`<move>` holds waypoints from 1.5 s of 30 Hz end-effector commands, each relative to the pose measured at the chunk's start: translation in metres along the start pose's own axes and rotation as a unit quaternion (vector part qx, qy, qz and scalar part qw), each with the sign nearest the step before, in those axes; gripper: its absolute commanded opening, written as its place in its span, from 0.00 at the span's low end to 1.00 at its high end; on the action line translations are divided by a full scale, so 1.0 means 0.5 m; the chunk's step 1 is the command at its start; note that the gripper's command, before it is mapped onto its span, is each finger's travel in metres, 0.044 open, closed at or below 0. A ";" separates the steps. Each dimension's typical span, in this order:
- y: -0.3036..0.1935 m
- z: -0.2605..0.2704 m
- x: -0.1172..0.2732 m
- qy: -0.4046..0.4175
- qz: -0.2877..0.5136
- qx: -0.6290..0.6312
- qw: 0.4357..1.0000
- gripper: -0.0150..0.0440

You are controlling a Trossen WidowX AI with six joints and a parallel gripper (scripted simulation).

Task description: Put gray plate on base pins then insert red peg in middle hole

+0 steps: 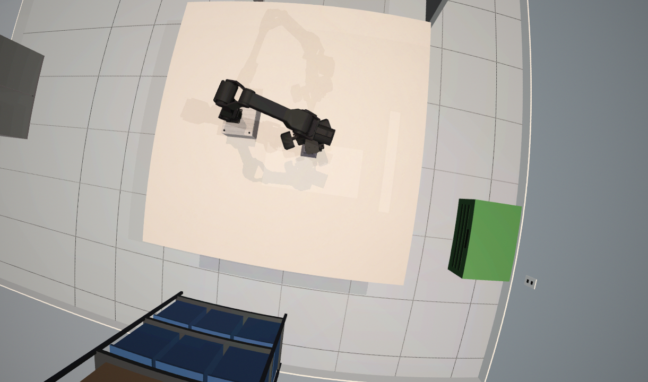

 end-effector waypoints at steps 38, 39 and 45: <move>0.002 0.000 -0.030 0.000 0.000 0.000 1.000 0.25; 0.002 0.000 -0.030 0.000 0.000 0.000 1.000 0.25; 0.002 0.000 -0.030 0.000 0.000 0.000 1.000 0.25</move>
Point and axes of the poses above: the point midway between the two fingers, 35 mm back from their tips, its own x axis back along the fingers, its own z axis across the jaws, y = z × x, the point moved 1 cm from there along x, back along the fingers, and after that the axes turned 1 degree about x, right-handed, at the moved point
